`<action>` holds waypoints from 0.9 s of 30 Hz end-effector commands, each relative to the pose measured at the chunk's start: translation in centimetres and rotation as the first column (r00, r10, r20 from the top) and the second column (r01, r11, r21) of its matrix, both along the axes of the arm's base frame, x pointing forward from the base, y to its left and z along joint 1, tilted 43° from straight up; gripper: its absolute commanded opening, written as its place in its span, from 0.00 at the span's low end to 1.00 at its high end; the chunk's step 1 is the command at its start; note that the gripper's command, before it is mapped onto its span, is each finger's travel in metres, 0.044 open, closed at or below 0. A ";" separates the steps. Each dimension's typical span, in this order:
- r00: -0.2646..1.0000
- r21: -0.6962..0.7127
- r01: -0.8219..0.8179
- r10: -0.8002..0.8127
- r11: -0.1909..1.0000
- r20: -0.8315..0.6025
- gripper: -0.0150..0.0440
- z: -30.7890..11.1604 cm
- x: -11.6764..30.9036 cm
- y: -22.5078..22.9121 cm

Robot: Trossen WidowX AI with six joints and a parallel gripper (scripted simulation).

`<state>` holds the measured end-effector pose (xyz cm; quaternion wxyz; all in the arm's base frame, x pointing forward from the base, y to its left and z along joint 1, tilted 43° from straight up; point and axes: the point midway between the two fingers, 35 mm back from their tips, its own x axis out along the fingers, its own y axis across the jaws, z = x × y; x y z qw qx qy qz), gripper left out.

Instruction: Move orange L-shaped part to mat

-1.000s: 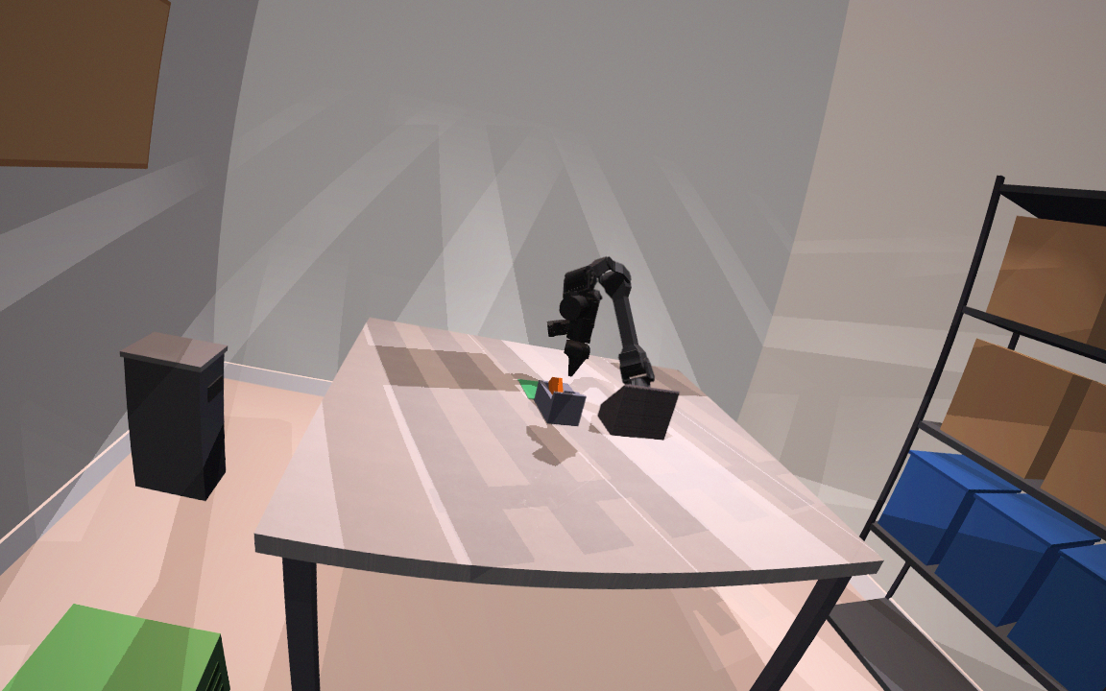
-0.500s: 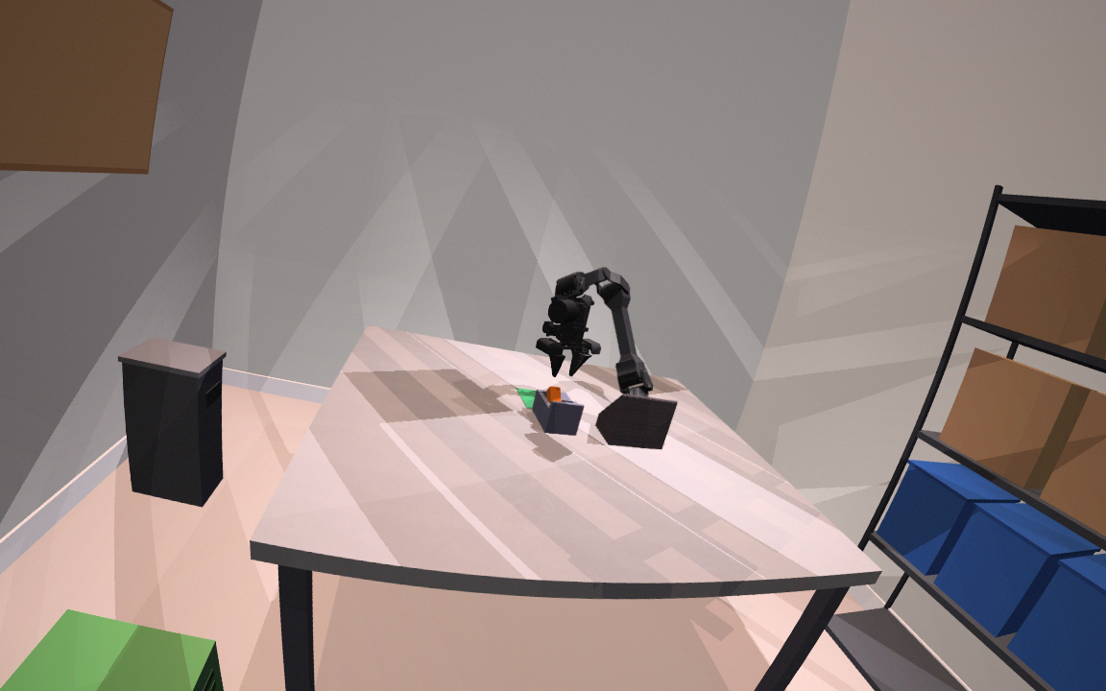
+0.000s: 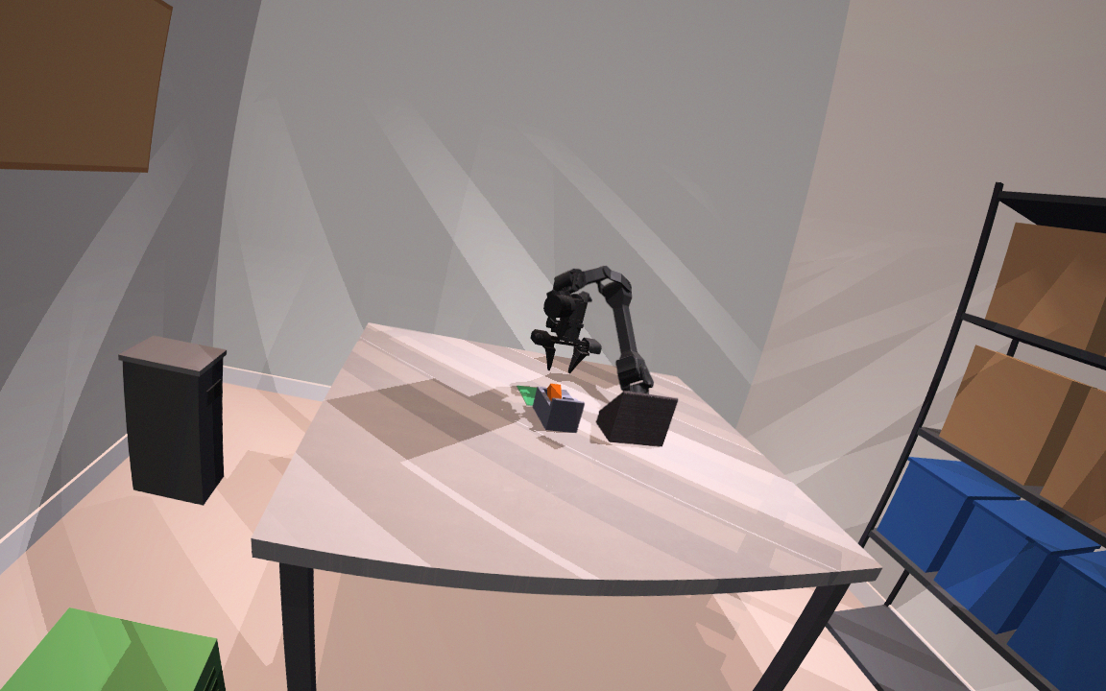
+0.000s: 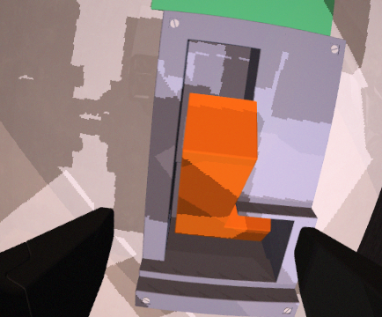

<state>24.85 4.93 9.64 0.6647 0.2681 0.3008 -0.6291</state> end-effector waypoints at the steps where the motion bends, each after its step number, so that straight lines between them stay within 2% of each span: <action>1: 1.000 -0.005 0.009 -0.009 1.000 0.003 0.73 -1.1 -0.1 -1.3; 27: 1.000 -0.005 0.008 -0.008 1.000 0.004 0.73 -4.0 0.0 -4.0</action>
